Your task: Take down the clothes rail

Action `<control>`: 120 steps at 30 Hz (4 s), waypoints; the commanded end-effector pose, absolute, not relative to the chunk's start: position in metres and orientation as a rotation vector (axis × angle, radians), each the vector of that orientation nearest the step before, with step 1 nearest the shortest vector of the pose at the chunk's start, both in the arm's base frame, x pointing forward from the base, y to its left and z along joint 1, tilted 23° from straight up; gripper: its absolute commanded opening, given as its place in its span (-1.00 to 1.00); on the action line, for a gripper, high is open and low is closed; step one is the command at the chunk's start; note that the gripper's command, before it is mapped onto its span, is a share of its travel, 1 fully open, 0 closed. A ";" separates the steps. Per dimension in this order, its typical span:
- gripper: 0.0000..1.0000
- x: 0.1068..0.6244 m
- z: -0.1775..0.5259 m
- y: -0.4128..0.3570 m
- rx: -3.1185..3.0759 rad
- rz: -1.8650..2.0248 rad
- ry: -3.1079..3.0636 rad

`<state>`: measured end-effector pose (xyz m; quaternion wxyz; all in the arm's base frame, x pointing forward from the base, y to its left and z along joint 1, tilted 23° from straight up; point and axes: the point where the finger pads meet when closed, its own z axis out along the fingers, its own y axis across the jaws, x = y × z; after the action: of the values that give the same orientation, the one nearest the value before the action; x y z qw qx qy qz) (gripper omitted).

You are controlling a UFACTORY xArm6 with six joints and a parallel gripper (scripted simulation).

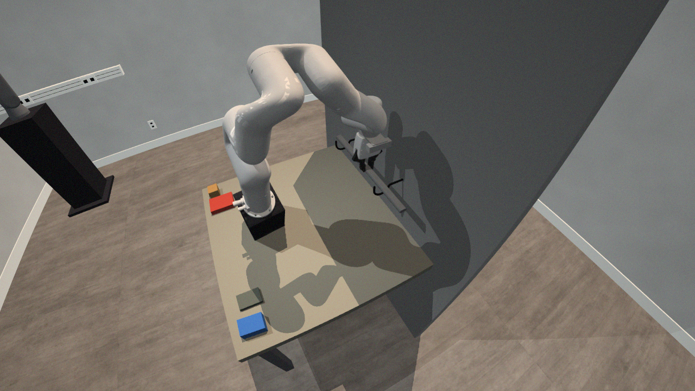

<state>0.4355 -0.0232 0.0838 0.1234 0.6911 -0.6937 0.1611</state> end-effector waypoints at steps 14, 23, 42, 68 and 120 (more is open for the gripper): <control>-1.00 0.436 0.095 -0.019 2.018 0.474 -2.025; -1.00 0.436 0.100 -0.016 2.018 0.474 -2.025; -1.00 0.435 0.111 -0.012 2.018 0.474 -2.025; -1.00 0.435 0.124 -0.006 2.018 0.474 -2.025; -1.00 0.351 0.113 0.025 2.018 0.473 -2.025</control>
<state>0.3616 0.0196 0.1134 0.1236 0.6911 -0.6937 0.1609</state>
